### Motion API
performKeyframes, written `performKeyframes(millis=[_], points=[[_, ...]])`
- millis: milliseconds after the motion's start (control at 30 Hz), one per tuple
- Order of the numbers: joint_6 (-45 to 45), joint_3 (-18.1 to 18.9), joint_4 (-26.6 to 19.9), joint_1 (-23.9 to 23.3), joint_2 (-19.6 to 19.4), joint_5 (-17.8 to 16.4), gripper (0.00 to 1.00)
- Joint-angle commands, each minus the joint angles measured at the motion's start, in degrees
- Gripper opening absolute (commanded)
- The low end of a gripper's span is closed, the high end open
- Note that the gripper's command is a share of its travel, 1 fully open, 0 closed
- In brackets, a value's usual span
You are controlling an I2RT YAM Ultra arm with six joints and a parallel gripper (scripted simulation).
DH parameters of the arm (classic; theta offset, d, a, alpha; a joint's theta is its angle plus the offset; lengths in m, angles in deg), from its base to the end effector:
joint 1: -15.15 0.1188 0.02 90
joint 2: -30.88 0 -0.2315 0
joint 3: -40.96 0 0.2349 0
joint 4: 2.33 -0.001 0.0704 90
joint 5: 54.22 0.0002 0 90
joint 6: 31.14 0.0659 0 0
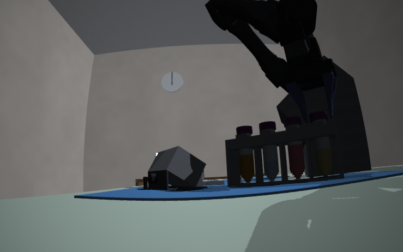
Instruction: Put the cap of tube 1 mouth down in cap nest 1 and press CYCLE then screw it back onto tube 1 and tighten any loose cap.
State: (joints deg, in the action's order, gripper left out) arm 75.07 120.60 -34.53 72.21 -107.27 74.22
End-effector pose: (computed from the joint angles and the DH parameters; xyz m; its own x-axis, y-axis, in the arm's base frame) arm 0.2040 0.2413 -0.0491 -0.7068 -0.6887 -0.1616 -0.4834 0.6370 -0.6004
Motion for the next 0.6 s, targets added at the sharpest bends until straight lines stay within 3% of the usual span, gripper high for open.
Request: performKeyframes(millis=[0,67,133,167,567], points=[[-15.92,0.03,0.01,0.38,0.52,0.21,0.49],[-15.92,0.03,0.01,0.38,0.52,0.21,0.49],[-25.46,0.02,0.01,0.38,0.52,0.21,0.49],[-25.47,0.01,0.03,0.38,0.51,0.21,0.49],[-62.41,0.03,0.00,0.48,0.44,0.20,0.49]])
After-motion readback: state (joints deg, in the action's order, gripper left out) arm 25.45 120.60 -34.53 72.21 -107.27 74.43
